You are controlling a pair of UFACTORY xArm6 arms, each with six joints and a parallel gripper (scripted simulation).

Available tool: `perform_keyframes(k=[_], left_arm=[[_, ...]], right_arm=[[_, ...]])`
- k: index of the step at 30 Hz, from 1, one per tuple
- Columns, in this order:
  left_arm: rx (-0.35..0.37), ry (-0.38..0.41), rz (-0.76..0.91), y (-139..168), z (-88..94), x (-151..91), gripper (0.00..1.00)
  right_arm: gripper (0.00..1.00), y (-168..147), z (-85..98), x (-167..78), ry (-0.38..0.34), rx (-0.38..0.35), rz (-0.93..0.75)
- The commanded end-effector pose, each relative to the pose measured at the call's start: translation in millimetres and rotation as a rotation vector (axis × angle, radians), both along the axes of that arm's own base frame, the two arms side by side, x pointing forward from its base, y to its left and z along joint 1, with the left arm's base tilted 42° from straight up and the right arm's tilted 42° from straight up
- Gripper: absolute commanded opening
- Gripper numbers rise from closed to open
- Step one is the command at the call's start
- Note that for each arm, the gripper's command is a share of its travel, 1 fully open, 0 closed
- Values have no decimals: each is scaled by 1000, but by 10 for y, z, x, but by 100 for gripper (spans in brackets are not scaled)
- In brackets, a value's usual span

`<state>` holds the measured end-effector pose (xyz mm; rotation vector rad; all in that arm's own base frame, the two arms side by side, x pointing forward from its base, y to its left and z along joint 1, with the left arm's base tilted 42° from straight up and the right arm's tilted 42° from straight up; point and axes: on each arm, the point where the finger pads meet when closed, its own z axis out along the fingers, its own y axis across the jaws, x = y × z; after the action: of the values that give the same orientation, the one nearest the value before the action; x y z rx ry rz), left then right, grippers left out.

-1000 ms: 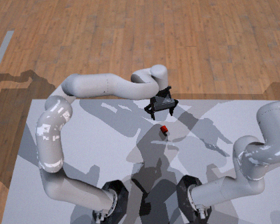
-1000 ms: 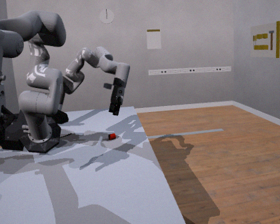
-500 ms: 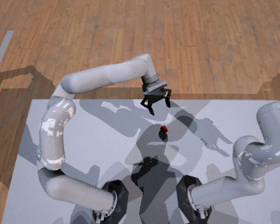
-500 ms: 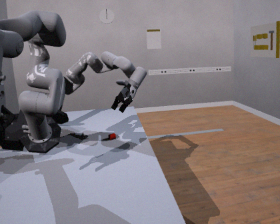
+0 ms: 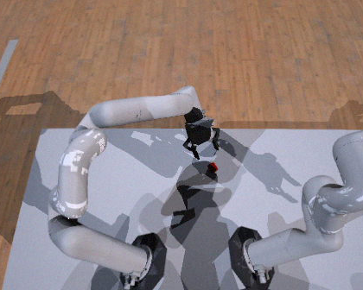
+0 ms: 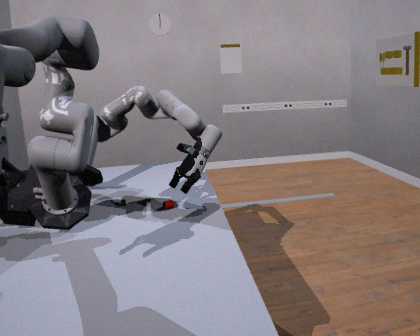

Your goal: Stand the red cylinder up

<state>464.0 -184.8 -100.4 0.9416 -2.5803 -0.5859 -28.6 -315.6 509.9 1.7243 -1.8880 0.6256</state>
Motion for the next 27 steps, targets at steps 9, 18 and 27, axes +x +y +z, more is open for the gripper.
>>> perform_keyframes(k=[9, 18, 27], left_arm=[[-2, -4, -2, 37, -150, -47, 100], [-2, -4, -2, 83, -303, -124, 100], [-2, -4, -2, 83, -303, -124, 100]], right_arm=[[100, 4, 22, 0, 0, -5, 0], [100, 4, 22, 0, 0, -5, 0], [100, 4, 22, 0, 0, -5, 0]])
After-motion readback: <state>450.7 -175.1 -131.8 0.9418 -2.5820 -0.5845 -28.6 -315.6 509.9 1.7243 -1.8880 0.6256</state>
